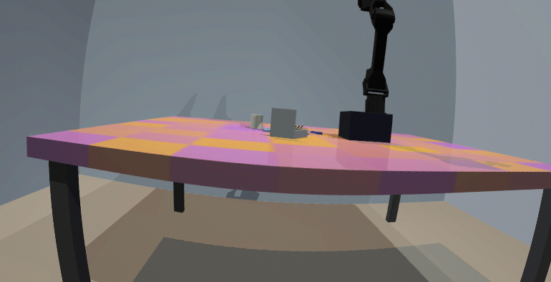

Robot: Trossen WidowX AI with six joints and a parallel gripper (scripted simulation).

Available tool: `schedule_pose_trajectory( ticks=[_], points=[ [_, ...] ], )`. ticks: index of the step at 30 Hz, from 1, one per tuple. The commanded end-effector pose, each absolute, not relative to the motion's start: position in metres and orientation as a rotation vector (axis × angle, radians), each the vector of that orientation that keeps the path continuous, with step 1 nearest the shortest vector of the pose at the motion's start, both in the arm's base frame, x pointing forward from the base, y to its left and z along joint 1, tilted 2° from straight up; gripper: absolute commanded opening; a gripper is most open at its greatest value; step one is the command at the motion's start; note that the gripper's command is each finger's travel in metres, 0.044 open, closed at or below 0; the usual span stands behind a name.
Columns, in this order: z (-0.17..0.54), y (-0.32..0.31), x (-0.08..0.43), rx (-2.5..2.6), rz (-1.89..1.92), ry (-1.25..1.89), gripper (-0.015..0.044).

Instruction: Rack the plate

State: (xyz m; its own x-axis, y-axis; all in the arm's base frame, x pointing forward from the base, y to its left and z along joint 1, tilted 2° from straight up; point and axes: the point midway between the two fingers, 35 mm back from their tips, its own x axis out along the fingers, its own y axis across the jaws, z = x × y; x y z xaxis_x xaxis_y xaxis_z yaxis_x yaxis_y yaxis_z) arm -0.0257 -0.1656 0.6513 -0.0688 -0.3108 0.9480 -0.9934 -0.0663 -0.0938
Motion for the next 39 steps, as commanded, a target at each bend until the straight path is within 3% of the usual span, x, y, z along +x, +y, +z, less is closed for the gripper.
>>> schedule_pose_trajectory(
  ticks=[1,30,39],
  points=[
    [0.651,-0.167,-0.026,1.466,1.169,-1.464,0.04],
    [0.565,-0.308,0.046,2.382,1.561,-1.533,0.04],
    [0.528,-0.334,0.08,2.559,1.471,-1.596,0.04]
  ],
)
